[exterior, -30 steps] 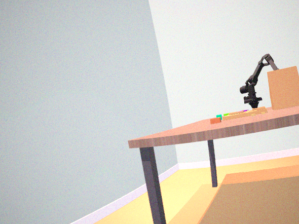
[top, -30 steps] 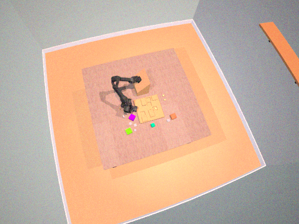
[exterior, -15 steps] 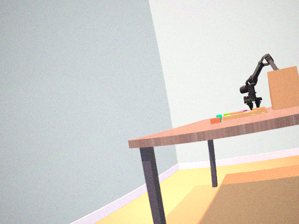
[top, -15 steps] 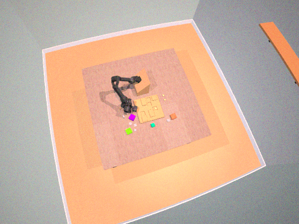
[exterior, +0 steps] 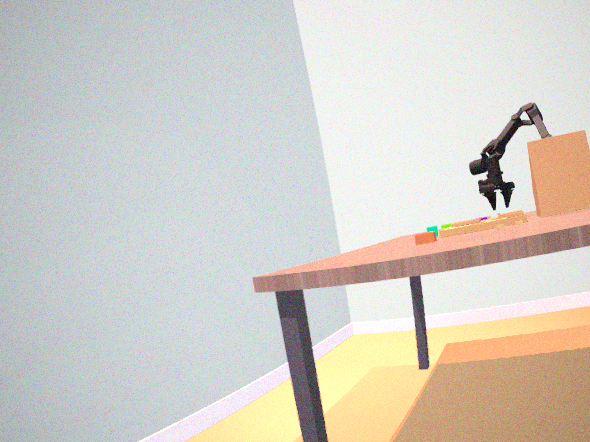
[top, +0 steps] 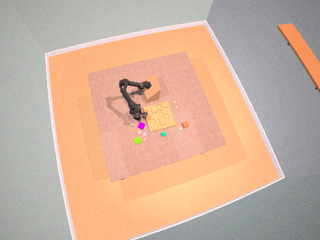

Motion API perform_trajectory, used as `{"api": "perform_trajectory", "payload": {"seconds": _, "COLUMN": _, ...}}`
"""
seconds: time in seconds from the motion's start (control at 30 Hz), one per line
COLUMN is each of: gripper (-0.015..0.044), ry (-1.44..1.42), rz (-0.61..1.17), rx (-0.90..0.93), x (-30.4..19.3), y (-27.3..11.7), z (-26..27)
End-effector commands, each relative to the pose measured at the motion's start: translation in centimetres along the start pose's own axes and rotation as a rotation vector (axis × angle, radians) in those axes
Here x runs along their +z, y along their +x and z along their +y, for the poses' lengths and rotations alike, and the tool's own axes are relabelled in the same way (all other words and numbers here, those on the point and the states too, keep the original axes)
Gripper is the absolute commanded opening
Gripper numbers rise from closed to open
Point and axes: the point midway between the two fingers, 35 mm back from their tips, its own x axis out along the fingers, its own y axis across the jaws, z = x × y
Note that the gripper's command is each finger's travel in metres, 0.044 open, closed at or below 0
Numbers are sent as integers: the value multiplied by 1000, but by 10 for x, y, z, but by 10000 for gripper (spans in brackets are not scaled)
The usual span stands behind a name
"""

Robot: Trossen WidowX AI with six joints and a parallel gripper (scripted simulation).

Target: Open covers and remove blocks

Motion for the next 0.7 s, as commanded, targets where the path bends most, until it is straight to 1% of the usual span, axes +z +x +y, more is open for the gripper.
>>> {"api": "perform_trajectory", "payload": {"seconds": 0.0, "gripper": 440, "ry": 5, "rz": -2, "rx": -4, "x": 0, "y": -13, "z": -2}}
{"api": "perform_trajectory", "payload": {"seconds": 0.27, "gripper": 440, "ry": 1, "rz": -2, "rx": -5, "x": -2, "y": -34, "z": -3}}
{"api": "perform_trajectory", "payload": {"seconds": 0.37, "gripper": 361, "ry": -41, "rz": 0, "rx": 0, "x": -1, "y": -34, "z": 5}}
{"api": "perform_trajectory", "payload": {"seconds": 0.67, "gripper": 125, "ry": -295, "rz": 8, "rx": 25, "x": 3, "y": -34, "z": 54}}
